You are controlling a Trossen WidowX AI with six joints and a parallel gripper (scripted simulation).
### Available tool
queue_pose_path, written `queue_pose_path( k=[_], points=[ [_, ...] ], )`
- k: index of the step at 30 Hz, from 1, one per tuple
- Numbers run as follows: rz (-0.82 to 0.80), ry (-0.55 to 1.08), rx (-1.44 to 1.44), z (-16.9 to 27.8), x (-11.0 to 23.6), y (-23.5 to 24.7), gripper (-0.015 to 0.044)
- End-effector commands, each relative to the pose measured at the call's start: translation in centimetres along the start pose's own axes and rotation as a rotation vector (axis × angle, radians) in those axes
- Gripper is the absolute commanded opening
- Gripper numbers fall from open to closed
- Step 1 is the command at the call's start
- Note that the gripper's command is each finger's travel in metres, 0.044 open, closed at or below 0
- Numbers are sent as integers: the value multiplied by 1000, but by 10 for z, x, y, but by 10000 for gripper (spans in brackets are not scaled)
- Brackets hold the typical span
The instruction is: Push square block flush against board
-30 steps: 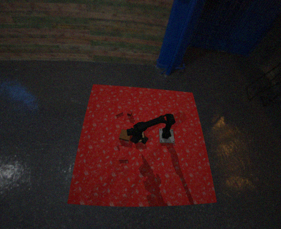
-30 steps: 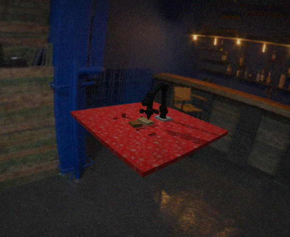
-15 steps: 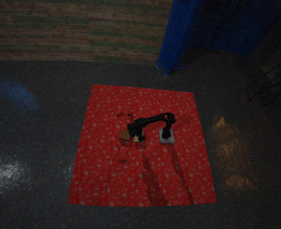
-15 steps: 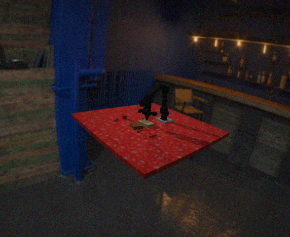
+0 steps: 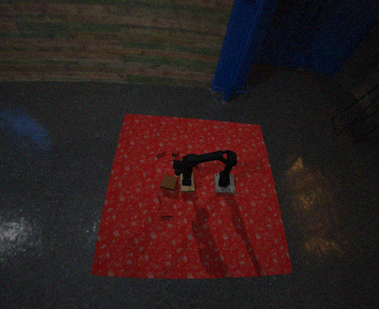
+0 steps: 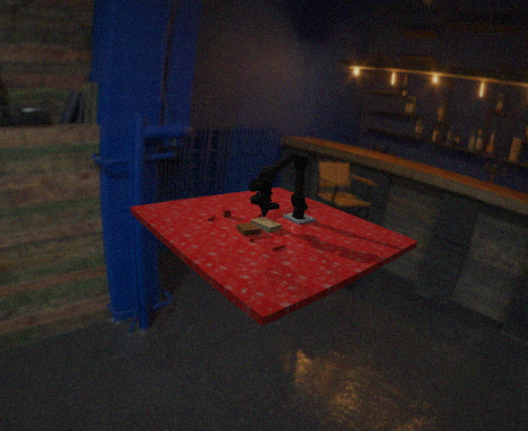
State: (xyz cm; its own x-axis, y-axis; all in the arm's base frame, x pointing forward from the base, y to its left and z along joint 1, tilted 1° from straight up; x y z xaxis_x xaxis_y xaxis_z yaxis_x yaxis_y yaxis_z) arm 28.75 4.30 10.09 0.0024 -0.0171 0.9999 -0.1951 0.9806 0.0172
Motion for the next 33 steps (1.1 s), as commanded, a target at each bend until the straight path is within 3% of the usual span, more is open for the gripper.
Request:
queue_pose_path(
  k=[1, 33],
  points=[
    [4, -10, -124, 2, 2, -9, 0],
    [3, -12, -1234, 33, 1, -80, 0]
  ],
)
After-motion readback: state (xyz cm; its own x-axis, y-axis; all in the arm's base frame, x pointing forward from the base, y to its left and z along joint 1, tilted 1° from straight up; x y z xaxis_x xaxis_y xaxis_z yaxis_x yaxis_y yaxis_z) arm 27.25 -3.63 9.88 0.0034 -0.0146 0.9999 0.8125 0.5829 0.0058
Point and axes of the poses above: the point midway between the two fingers, 35 mm back from their tips, its own x axis back along the fingers, its own y axis across the jaws, z = x × y, the point moved 2 cm from there along x, back along the fingers, and after that the axes turned 4 degrees about x, right-handed, at the moved point
